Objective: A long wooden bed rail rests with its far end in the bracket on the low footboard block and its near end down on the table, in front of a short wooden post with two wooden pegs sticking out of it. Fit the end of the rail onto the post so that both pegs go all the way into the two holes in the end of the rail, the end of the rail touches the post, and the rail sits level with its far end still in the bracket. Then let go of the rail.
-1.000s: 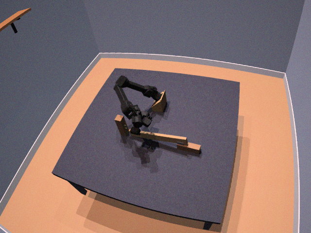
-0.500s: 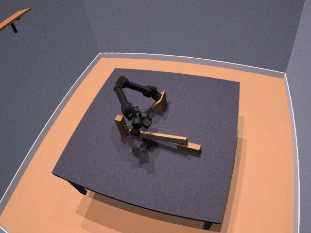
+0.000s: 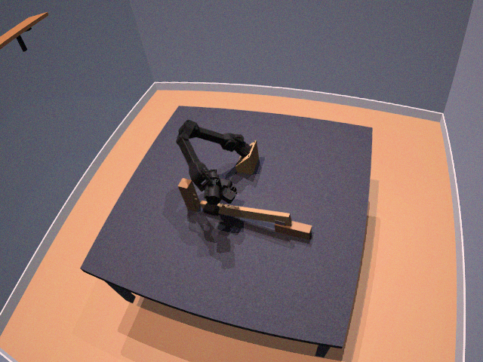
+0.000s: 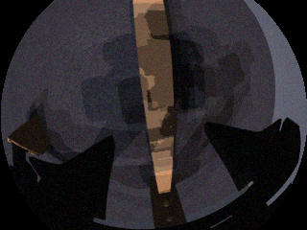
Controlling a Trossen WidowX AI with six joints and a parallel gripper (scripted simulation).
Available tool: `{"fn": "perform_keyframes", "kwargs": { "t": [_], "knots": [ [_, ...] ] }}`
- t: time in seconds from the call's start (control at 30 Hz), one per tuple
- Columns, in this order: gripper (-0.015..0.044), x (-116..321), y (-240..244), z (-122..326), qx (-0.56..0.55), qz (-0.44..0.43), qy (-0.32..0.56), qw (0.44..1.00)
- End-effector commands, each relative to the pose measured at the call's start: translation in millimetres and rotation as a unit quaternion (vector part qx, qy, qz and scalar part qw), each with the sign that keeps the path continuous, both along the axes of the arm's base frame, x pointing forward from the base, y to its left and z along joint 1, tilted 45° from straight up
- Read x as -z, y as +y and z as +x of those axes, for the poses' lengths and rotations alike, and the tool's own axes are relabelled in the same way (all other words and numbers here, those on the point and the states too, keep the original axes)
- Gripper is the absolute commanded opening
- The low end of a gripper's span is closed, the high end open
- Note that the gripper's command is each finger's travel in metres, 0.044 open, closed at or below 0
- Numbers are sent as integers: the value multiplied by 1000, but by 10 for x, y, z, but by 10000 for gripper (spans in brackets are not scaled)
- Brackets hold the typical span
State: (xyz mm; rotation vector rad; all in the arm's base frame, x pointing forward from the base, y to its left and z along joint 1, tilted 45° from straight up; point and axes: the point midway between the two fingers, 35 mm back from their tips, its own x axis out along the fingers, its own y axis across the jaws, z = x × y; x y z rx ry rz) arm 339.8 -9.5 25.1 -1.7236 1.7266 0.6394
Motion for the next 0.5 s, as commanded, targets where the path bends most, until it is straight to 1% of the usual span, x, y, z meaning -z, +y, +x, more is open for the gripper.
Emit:
{"fn": "perform_keyframes", "kwargs": {
  "t": [0.0,0.47],
  "knots": [
    [440,44,-49,-5,-3,-3,3,1000],
    [440,202,-215,-10,-2,-5,3,1000]
  ]
}}
